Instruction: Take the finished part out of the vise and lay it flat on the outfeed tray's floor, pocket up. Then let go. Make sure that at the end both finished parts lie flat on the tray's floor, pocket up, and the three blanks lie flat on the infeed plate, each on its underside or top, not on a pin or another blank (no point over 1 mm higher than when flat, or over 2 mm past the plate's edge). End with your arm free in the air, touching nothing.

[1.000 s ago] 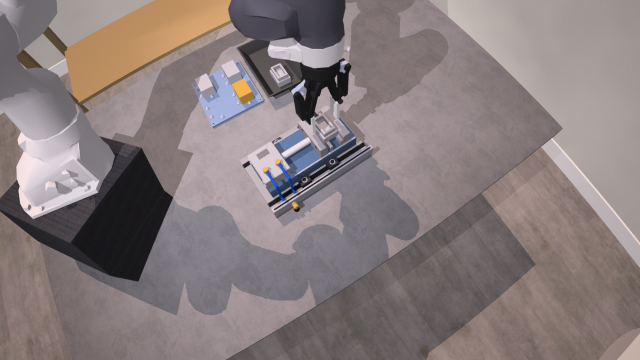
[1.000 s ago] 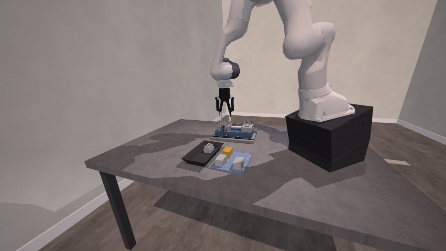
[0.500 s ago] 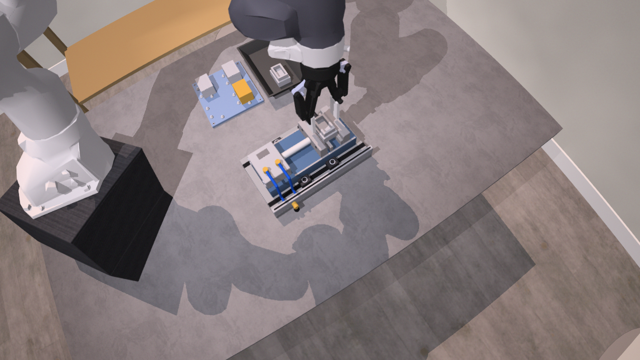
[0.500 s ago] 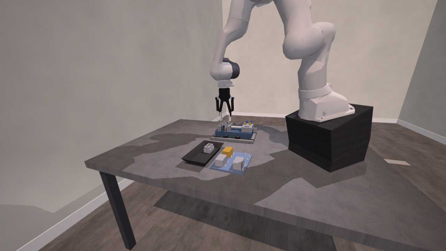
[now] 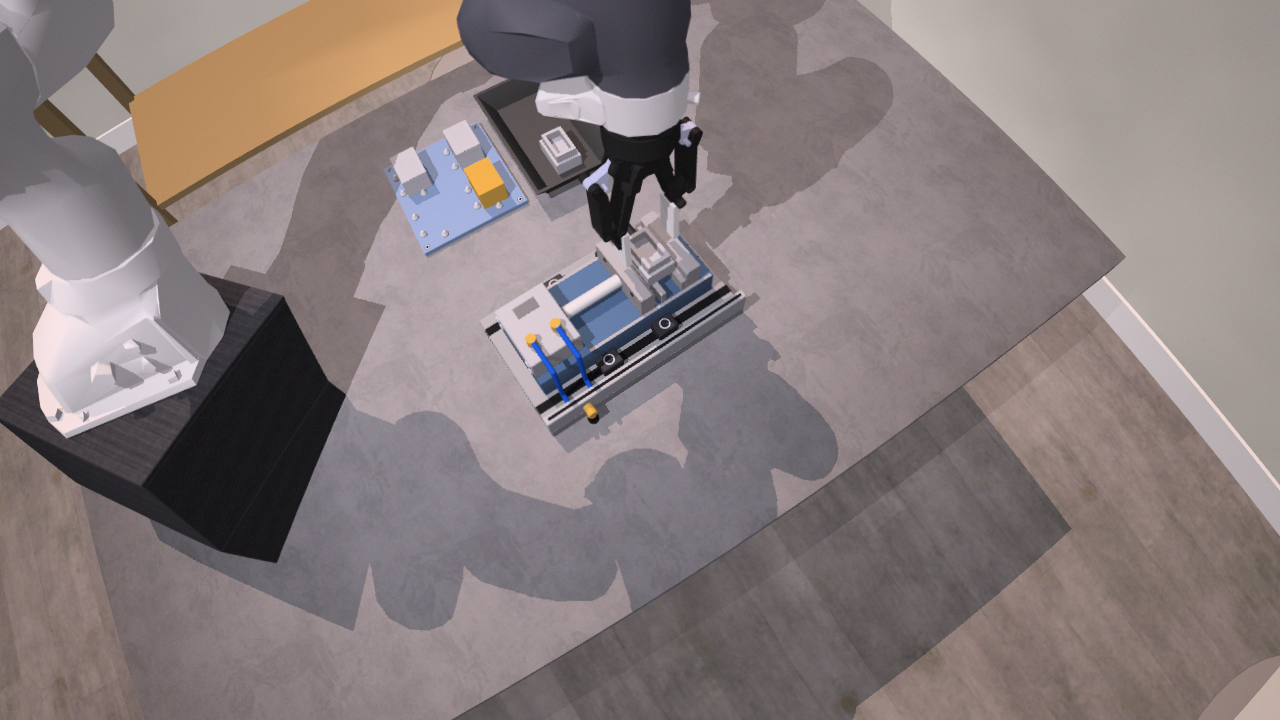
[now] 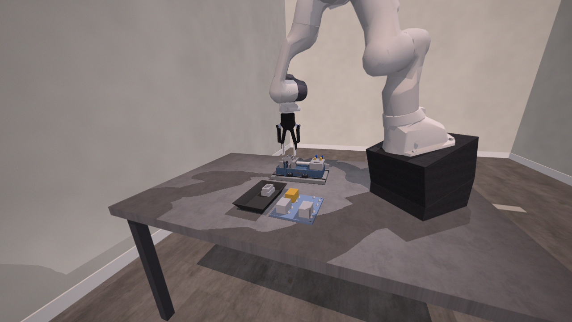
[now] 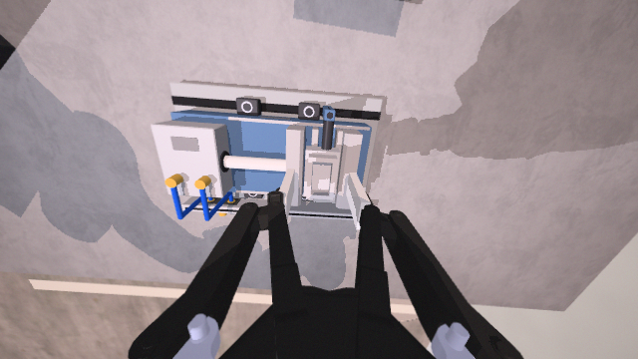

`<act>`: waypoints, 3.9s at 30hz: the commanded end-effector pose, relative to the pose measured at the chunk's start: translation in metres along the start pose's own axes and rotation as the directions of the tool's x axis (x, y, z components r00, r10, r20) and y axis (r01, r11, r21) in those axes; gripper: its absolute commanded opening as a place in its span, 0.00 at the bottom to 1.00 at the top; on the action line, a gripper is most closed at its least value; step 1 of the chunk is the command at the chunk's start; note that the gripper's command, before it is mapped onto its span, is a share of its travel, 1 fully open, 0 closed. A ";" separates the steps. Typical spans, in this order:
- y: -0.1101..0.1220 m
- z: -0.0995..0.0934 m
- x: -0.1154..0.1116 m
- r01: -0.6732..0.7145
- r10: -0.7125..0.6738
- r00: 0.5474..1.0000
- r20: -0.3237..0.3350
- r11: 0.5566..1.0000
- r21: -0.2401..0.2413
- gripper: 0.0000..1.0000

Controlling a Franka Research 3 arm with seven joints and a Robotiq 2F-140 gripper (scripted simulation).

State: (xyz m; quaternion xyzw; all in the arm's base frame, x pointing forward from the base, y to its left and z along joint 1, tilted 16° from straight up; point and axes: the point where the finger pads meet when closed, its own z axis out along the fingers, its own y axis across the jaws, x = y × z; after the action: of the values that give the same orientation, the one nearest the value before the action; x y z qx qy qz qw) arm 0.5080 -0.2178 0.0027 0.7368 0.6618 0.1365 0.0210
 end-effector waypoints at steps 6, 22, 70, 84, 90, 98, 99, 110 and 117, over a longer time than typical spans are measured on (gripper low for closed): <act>0.000 0.002 0.000 -0.001 0.001 1.000 0.001 1.000 0.000 0.40; 0.000 0.008 0.000 -0.001 0.001 1.000 0.001 1.000 0.000 0.40; 0.000 0.016 0.000 -0.001 0.001 1.000 0.001 1.000 0.000 0.40; 0.000 0.016 0.000 -0.001 0.001 1.000 0.001 1.000 0.000 0.40; 0.000 0.016 0.000 -0.001 0.001 1.000 0.001 1.000 0.000 0.00; 0.000 0.016 0.000 -0.001 0.001 1.000 0.001 1.000 0.000 0.00; 0.000 0.016 0.000 -0.001 0.001 1.000 0.001 1.000 0.000 0.00; 0.000 0.016 0.000 -0.001 0.001 1.000 0.001 1.000 0.000 0.00; 0.000 0.016 0.000 -0.001 0.001 1.000 0.001 1.000 0.000 0.00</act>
State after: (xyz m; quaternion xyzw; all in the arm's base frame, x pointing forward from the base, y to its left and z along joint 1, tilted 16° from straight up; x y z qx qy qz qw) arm 0.5119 -0.2159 -0.0115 0.7374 0.6612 0.1366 0.0214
